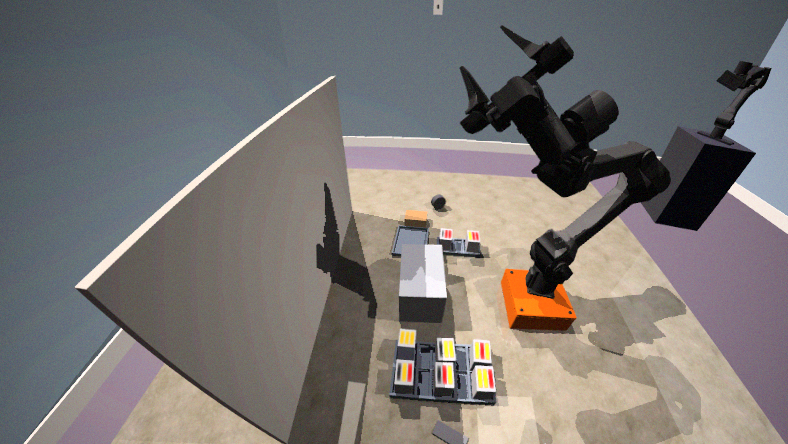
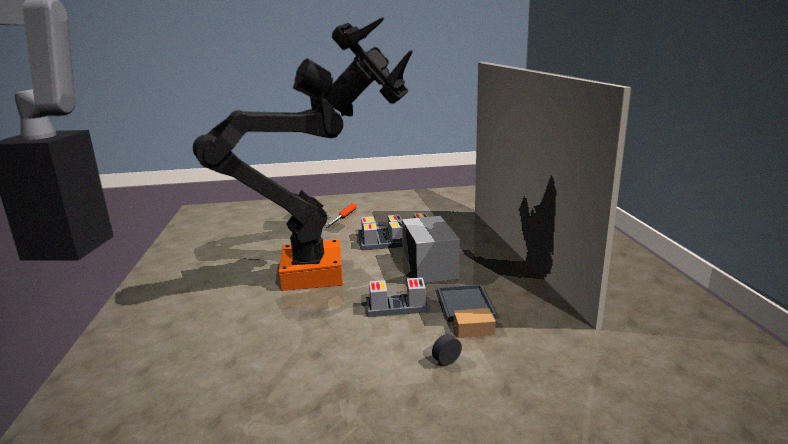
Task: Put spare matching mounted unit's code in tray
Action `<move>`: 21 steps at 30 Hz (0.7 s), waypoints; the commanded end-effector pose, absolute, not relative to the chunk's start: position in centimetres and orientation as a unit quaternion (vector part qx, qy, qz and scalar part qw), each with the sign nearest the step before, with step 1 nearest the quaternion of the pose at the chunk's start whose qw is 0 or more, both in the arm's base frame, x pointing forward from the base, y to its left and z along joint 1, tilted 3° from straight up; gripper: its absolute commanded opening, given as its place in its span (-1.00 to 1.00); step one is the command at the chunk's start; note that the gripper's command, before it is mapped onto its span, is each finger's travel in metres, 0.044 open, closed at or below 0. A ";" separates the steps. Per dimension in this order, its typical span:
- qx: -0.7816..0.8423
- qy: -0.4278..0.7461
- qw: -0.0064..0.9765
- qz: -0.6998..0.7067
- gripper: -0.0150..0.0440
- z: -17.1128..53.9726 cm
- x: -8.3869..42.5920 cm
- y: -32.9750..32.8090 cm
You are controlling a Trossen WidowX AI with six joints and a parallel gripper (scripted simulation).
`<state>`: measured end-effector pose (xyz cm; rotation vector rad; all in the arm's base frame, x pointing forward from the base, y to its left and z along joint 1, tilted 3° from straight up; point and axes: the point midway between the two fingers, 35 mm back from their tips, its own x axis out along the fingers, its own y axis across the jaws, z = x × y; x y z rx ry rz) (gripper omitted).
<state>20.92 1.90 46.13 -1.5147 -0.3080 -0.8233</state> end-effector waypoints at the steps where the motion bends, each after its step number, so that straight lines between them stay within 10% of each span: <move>1: -0.664 -0.135 0.641 -0.361 0.95 46.1 20.9 1.9; 9: -0.670 -0.136 0.645 -0.342 1.00 46.1 22.0 2.6; 21: -0.661 -0.040 0.748 -0.038 1.00 39.9 36.6 10.2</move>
